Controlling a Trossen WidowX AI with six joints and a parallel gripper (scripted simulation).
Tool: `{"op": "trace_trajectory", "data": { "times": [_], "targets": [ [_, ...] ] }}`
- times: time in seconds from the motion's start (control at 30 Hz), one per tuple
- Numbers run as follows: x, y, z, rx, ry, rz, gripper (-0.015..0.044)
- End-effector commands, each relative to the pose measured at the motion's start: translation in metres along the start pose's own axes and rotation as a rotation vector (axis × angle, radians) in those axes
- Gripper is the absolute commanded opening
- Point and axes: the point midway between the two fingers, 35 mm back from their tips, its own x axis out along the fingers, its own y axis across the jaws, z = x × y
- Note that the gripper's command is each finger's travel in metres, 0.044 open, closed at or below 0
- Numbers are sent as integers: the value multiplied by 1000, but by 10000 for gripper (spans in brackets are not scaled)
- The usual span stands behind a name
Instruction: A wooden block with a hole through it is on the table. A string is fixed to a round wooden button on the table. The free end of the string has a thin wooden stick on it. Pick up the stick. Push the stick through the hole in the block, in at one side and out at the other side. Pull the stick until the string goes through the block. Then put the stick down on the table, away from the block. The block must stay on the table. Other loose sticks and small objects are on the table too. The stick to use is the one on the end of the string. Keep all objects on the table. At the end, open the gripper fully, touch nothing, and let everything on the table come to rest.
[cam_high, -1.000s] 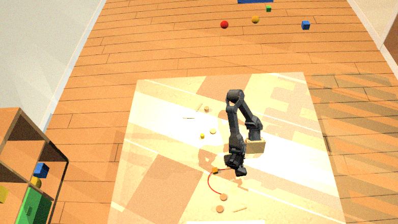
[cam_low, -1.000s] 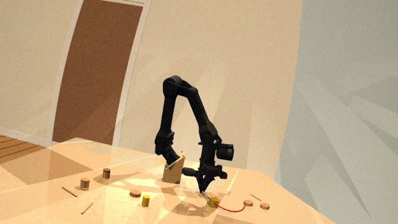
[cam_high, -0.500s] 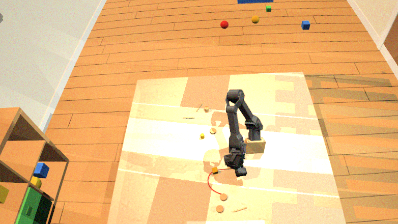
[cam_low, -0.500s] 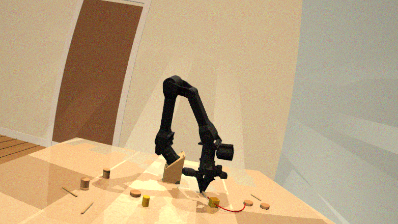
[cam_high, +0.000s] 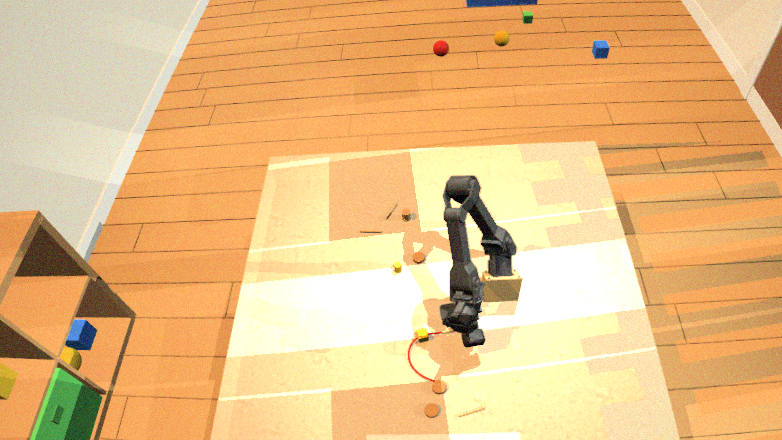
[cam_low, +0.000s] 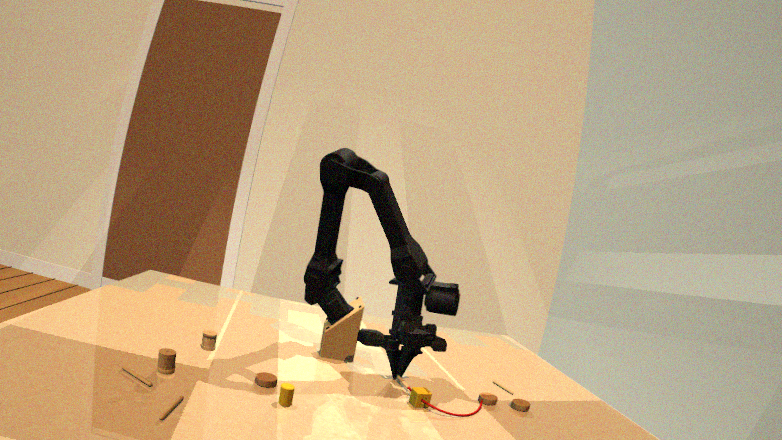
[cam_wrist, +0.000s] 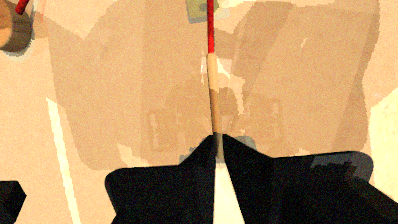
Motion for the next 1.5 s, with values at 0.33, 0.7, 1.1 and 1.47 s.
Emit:
{"op": "trace_trajectory", "data": {
  "times": [0.33,0.7,1.1,1.47],
  "targets": [
    [-38,5,8,1,0,10,210],
    [-77,6,13,1,-16,25,289],
    [-103,5,16,-2,-16,22,440],
    [-103,6,17,-3,-22,24,440]
  ]
}}
